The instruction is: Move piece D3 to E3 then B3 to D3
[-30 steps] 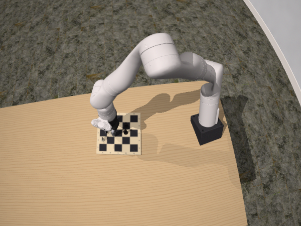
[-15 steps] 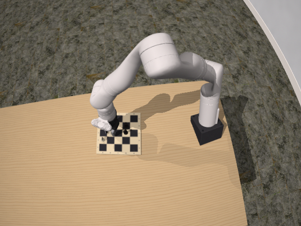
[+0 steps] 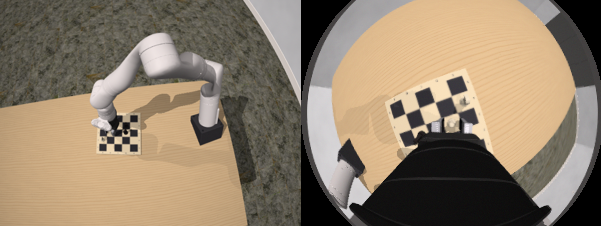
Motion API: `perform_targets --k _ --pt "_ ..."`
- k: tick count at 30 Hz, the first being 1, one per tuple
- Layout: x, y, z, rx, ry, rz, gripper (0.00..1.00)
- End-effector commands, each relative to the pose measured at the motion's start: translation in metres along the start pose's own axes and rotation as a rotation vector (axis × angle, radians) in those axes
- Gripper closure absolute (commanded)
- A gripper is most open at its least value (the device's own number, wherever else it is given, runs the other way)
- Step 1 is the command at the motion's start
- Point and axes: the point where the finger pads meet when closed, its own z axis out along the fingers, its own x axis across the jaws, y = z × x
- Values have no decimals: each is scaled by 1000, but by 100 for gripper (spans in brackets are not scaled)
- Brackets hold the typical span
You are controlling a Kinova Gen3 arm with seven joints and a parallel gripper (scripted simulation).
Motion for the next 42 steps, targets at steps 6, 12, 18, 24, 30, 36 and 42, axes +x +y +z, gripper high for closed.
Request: perform_targets --k 6,12,18,24,30,36,42 --pt "-1 0 2 1 2 -5 100" --pt "-1 0 2 1 2 -5 100" --pt "-1 0 2 1 2 -5 100" --pt "-1 0 2 1 2 -5 100" --pt "-1 0 2 1 2 -5 100" --pt "-1 0 2 1 2 -5 100" --pt "1 -2 -9 3 4 -7 100"
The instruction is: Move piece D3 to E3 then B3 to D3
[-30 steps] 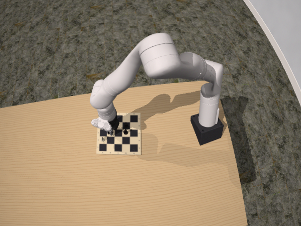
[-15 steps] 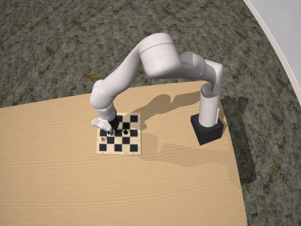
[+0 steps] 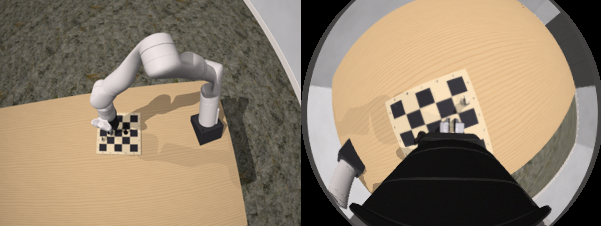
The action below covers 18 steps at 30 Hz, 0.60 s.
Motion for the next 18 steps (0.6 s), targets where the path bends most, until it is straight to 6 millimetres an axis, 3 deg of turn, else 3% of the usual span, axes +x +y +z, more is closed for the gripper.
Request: perform_targets --k 1,4,13,18 --pt "2 -2 -13 3 5 -6 100" --pt "2 -2 -18 3 5 -7 100" --pt "1 -2 -80 4 5 -7 100" --pt "1 -2 -97 4 5 -7 100"
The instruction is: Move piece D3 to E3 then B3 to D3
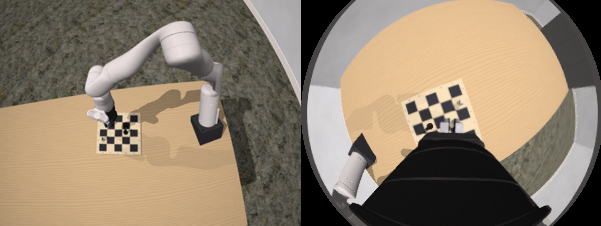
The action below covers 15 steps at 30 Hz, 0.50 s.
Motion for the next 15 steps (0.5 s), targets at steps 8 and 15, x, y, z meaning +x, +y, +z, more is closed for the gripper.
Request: perform_targets --k 8,15 --pt "-1 -5 -16 9 5 -3 100" --pt "3 -8 -16 9 6 -52 100"
